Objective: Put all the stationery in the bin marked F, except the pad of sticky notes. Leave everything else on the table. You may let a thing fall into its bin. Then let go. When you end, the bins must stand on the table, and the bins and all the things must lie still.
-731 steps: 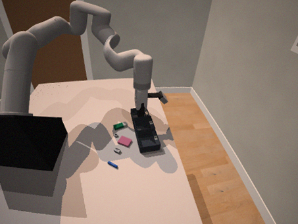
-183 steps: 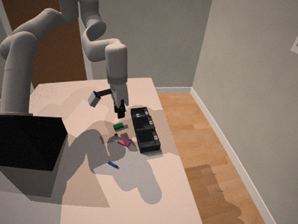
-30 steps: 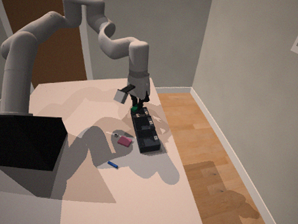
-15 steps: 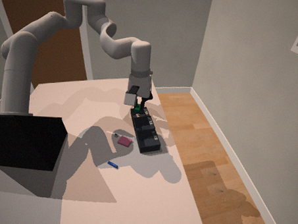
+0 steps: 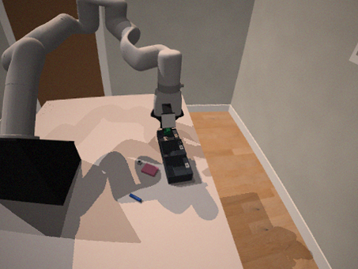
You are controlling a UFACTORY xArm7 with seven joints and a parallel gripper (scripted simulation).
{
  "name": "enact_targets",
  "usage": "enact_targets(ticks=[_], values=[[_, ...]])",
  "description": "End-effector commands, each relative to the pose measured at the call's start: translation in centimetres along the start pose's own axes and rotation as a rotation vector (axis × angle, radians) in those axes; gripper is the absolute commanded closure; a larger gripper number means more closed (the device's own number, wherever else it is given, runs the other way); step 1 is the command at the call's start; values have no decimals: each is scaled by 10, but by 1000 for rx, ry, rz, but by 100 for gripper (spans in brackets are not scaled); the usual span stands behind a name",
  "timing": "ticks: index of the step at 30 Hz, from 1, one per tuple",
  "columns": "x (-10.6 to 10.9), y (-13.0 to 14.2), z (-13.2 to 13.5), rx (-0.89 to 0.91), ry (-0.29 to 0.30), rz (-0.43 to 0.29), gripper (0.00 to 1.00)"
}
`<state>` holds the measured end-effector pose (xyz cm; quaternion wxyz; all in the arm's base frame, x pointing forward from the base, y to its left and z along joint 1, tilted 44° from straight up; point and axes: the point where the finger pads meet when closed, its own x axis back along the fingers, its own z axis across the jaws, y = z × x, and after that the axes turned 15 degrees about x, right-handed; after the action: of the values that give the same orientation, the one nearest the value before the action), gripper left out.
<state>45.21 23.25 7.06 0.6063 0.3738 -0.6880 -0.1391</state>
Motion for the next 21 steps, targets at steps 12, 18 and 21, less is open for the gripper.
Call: enact_targets(ticks=[12,18,21], values=[[2,-1,-1,105,-13,-9,100],[-4,-1,-1,105,-13,-9,100],[-6,-1,-1,105,-13,-9,100]])
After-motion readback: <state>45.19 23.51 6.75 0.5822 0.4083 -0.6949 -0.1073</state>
